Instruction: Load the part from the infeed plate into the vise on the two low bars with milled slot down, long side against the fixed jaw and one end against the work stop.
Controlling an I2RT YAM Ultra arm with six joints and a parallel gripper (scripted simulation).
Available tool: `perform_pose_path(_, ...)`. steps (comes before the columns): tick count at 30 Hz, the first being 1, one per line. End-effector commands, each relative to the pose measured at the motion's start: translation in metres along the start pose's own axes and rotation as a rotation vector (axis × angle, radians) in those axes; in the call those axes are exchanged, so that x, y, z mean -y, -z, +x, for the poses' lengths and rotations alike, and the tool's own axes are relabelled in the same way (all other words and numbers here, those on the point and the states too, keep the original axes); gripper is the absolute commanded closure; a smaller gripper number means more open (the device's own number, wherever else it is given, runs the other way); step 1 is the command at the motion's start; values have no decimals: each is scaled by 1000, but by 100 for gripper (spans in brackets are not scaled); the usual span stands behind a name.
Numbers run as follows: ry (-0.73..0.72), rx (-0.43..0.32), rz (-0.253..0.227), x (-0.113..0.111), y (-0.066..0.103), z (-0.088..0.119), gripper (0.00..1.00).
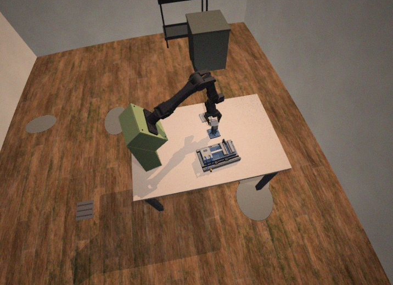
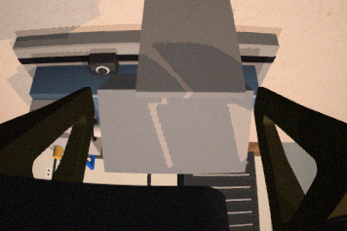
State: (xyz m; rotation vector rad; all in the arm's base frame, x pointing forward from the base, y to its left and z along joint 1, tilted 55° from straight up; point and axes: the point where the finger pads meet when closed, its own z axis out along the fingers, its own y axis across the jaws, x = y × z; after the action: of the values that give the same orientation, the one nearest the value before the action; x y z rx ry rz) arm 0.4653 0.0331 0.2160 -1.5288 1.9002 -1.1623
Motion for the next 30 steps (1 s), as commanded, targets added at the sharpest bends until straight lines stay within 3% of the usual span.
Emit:
perform_pose_path(1, -8, -51, 0, 5, 4, 1, 19)
perform_pose_path(30, -7, -245, 1, 4, 4, 1, 19)
